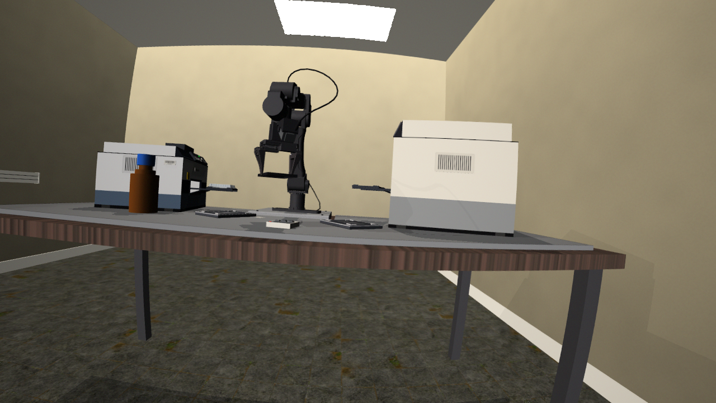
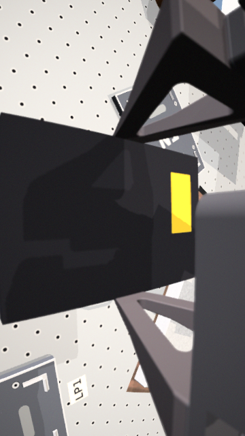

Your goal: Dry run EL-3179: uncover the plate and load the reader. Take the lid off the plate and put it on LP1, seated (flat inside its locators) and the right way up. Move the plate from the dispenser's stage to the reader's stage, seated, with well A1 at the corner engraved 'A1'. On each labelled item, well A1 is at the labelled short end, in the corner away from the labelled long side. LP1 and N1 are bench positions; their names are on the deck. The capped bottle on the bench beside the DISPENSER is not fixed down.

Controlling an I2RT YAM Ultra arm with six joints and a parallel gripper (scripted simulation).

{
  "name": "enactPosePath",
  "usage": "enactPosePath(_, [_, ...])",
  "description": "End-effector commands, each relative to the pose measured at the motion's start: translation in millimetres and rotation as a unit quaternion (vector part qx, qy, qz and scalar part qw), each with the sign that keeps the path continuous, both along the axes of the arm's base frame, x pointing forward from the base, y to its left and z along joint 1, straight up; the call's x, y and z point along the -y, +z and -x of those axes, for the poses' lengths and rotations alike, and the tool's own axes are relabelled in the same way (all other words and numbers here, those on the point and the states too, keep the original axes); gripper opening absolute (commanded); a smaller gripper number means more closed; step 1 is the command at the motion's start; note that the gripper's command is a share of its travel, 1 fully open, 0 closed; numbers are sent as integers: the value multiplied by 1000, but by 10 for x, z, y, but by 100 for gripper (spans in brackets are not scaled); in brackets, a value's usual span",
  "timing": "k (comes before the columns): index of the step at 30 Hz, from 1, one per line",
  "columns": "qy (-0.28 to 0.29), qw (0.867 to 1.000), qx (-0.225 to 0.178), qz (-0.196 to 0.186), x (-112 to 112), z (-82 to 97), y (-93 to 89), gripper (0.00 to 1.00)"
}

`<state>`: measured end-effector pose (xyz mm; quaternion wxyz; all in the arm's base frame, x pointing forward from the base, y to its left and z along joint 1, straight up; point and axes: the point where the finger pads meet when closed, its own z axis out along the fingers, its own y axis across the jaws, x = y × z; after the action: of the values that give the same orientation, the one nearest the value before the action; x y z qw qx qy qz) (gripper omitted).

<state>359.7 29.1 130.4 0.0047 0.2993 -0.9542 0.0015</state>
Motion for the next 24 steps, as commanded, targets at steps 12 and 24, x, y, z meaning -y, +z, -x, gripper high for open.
enactPosePath(12, [1, 1000, 23, -8, -433, -99, 46, 85])
enactPosePath(24, [9, 1000, 23, -9, -700, -59, 28, 85])
